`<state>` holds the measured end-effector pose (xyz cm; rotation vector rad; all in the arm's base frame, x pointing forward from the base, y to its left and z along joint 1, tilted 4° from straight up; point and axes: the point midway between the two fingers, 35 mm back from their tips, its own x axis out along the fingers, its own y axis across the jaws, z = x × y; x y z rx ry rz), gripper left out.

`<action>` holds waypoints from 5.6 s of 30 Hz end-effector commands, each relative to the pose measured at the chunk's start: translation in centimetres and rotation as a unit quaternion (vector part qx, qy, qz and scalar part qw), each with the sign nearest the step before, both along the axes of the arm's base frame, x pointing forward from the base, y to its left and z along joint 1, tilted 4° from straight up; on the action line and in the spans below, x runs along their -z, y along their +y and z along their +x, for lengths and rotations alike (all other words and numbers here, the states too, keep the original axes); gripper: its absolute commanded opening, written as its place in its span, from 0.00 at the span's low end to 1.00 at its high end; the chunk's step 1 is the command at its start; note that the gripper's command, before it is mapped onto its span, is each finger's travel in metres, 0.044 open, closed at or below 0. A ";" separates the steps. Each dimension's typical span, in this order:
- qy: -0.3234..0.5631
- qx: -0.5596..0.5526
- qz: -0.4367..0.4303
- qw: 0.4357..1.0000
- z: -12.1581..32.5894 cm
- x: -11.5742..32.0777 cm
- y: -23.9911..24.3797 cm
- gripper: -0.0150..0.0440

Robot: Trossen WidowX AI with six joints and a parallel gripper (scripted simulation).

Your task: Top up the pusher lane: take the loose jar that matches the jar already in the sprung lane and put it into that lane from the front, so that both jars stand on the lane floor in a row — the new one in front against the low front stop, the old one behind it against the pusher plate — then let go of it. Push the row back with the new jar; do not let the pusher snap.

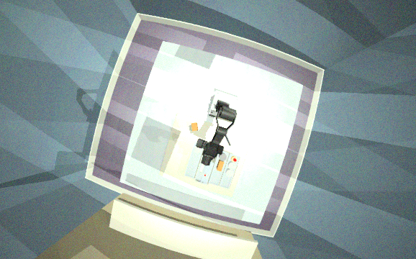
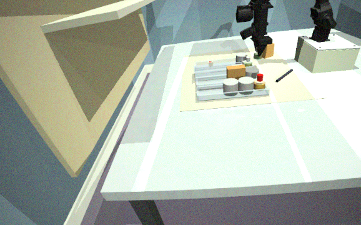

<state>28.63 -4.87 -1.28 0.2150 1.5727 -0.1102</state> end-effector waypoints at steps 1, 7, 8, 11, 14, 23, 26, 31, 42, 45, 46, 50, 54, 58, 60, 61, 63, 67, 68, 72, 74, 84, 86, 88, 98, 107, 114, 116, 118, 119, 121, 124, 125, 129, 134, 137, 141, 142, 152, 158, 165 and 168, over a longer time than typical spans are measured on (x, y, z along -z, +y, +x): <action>0.000 -0.002 -0.002 1.000 0.1 1.3 0.0 0.25; 0.000 -0.002 -0.002 1.000 0.1 2.0 0.0 0.25; 0.000 -0.002 -0.002 1.000 0.1 2.0 0.0 0.25; 0.000 -0.002 -0.002 1.000 0.2 2.0 0.0 0.25; 0.000 -0.002 -0.002 1.000 0.3 2.0 0.0 0.25; 0.000 -0.002 -0.002 1.000 0.7 2.0 -0.1 0.25; 0.000 -0.002 -0.002 1.000 0.8 2.0 -0.1 0.25; 0.000 -0.002 -0.002 1.000 1.0 2.0 -0.1 0.25; 0.000 -0.002 -0.002 1.000 1.5 2.0 -0.2 0.25; 0.000 -0.002 -0.002 1.000 1.6 2.0 -0.3 0.25; 0.000 -0.002 -0.002 1.000 1.6 2.0 -0.3 0.25; 0.000 -0.002 -0.002 1.000 1.8 2.0 -0.3 0.25; 0.000 -0.002 -0.002 1.000 2.0 2.0 -0.3 0.25; -0.001 -0.002 -0.002 1.000 2.2 2.0 -0.4 0.25; -0.001 -0.002 -0.002 1.000 2.2 2.0 -0.4 0.25; -0.001 -0.002 -0.002 1.000 2.3 2.0 -0.4 0.25; -0.001 -0.002 -0.002 1.000 2.4 2.0 -0.4 0.25; -0.001 -0.002 -0.002 1.000 2.5 2.0 -0.5 0.25; -0.001 -0.002 -0.002 1.000 2.6 2.0 -0.5 0.25; -0.001 -0.002 -0.002 1.000 2.8 1.9 -0.5 0.25; -0.001 -0.002 -0.002 1.000 2.8 1.9 -0.5 0.25; -0.001 -0.002 -0.002 1.000 3.3 1.9 -0.6 0.25; -0.001 -0.002 -0.002 1.000 3.3 1.9 -0.6 0.25; -0.001 -0.002 -0.002 1.000 3.4 1.9 -0.6 0.25; -0.001 -0.002 -0.002 1.000 3.8 1.8 -0.7 0.25; -0.002 -0.002 -0.002 1.000 4.2 1.7 -0.8 0.25; -0.002 -0.002 -0.002 1.000 4.5 1.6 -0.9 0.25; -0.002 -0.002 -0.002 1.000 4.6 1.6 -0.9 0.25; -0.002 -0.002 -0.002 1.000 4.7 1.6 -0.9 0.25; -0.002 -0.002 -0.002 1.000 4.7 1.5 -0.9 0.25; -0.002 -0.002 -0.002 1.000 4.8 1.5 -0.9 0.25; -0.002 -0.002 -0.002 1.000 4.9 1.5 -1.0 0.25; -0.002 -0.002 -0.002 1.000 4.9 1.5 -1.0 0.25; -0.002 -0.002 -0.002 1.000 5.1 1.4 -1.0 0.25; -0.002 -0.002 -0.002 1.000 5.3 1.4 -1.1 0.25; -0.002 -0.002 -0.002 1.000 5.4 1.3 -1.1 0.25; -0.002 -0.002 -0.002 1.000 5.4 1.3 -1.1 0.25; -0.002 -0.002 -0.002 1.000 5.4 1.3 -1.1 0.25; -0.002 -0.002 -0.002 1.000 5.4 1.4 -1.1 0.25; -0.002 -0.002 -0.002 1.000 5.4 1.5 -1.1 0.25; -0.002 -0.002 -0.002 1.000 5.4 1.5 -1.1 0.25; -0.002 -0.002 -0.002 1.000 5.4 1.5 -1.1 0.25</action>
